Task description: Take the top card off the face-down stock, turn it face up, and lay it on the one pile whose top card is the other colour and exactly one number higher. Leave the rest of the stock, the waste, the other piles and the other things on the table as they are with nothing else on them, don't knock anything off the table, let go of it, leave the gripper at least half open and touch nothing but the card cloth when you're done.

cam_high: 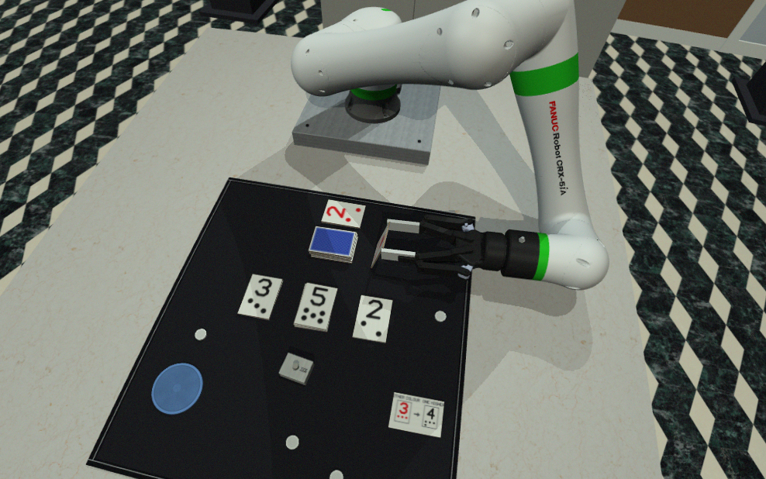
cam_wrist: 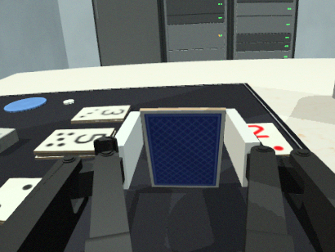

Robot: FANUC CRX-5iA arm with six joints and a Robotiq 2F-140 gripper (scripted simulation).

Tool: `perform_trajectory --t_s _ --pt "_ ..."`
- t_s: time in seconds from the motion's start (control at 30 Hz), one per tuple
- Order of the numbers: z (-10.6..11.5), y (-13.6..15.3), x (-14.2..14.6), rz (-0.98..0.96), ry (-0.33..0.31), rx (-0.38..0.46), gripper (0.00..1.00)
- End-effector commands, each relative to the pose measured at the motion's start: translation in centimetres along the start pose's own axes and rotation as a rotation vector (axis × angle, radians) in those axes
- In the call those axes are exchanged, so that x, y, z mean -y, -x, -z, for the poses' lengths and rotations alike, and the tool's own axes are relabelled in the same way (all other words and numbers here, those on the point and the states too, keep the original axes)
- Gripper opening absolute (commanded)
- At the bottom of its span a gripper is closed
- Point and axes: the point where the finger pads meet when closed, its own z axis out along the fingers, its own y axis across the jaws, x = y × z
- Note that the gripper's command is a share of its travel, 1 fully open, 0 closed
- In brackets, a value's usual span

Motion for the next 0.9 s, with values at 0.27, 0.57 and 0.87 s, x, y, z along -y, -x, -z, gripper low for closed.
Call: perform_trajectory --t_s 0.27,0.57,0.87 --pt "-0.27 0.65 -0.27 0.012 -0.001 -0.018 0.43" --pt "-0.27 0.65 -0.27 0.012 -0.001 -0.018 1.00" --pt "-0.27 0.65 -0.27 0.012 -0.001 -0.018 1.00"
